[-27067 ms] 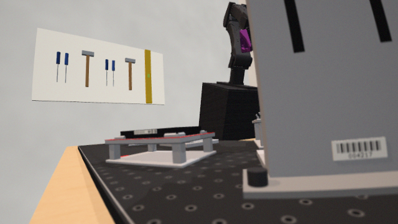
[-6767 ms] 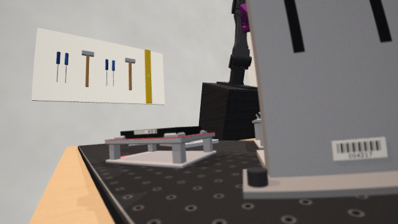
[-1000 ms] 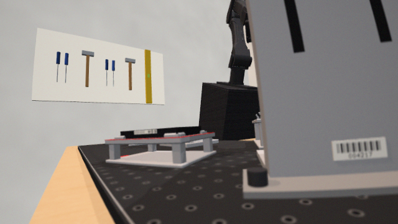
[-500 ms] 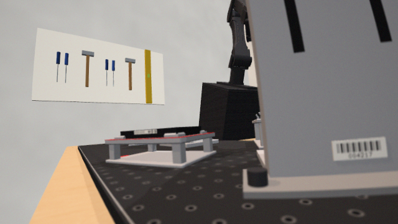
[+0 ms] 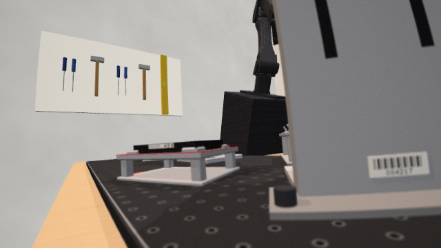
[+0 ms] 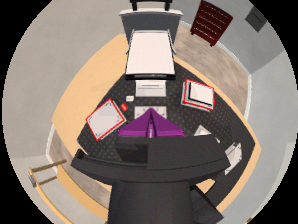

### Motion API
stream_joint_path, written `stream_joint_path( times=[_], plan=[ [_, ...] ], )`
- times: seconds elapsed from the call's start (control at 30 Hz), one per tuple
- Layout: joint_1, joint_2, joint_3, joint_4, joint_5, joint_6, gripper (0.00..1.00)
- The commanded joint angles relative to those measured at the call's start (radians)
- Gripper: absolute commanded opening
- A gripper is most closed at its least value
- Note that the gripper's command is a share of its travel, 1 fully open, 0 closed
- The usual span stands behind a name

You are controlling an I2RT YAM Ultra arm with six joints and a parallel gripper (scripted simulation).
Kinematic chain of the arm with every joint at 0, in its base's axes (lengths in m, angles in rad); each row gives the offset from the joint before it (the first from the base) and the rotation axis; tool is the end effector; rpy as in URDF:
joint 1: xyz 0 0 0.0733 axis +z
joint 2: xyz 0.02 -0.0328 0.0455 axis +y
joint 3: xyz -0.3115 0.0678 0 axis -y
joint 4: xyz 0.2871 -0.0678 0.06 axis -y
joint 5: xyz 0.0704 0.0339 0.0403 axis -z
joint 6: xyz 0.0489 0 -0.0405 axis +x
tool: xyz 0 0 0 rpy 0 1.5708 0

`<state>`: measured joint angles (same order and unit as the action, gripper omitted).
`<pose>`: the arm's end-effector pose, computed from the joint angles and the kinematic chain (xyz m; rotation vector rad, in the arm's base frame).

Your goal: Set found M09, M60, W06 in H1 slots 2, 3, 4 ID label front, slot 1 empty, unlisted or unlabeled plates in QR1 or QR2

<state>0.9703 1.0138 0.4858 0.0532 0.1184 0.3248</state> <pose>0.1391 0.1948 0.2358 -0.5972 2.0265 0.6776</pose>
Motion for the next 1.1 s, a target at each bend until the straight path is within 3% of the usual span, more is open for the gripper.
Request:
stream_joint_path(
  times=[0.0,1.07],
  plan=[
    [-0.001,-0.003,0.006,0.006,0.0,-0.001,0.0],
    [-0.031,0.083,0.069,0.03,-0.027,-0.015,0.0]
  ],
)
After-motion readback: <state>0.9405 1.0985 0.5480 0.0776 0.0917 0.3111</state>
